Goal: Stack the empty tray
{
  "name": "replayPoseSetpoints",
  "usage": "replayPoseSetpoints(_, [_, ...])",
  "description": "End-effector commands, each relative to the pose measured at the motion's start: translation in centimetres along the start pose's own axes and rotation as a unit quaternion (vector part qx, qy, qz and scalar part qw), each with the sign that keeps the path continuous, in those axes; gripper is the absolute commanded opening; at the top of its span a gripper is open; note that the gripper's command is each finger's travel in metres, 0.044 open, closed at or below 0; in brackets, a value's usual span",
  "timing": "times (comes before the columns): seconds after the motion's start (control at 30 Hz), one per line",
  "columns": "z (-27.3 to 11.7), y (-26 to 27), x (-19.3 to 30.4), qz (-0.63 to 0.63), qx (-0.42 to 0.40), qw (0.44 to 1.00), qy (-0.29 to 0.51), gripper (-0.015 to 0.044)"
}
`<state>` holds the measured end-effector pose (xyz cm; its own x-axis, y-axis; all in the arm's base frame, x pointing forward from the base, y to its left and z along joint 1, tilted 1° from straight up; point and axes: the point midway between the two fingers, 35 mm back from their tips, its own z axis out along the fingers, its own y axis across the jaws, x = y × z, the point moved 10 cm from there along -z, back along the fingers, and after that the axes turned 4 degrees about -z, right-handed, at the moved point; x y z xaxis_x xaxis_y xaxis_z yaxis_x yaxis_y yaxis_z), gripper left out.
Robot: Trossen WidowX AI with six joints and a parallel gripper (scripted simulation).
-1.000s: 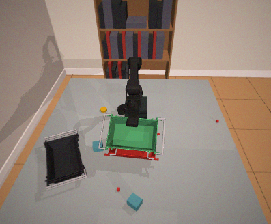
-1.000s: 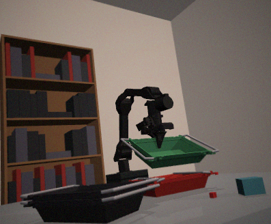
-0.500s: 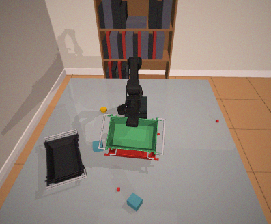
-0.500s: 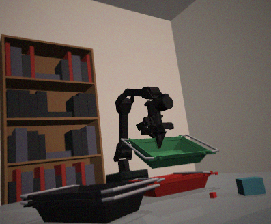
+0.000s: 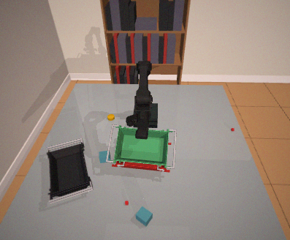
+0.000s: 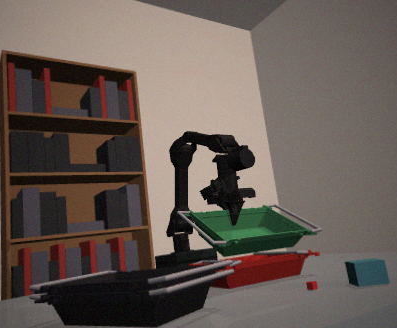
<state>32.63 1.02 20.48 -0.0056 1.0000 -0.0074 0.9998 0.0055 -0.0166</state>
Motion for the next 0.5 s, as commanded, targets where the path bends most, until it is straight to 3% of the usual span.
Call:
replayPoseSetpoints(0.0, [0.0,0.0,0.0,0.002,-0.012,1.0,0.0,0.0])
replayPoseSetpoints(0.47, [1.4,-0.5,0.0,0.002,-0.012,1.0,0.0,0.0])
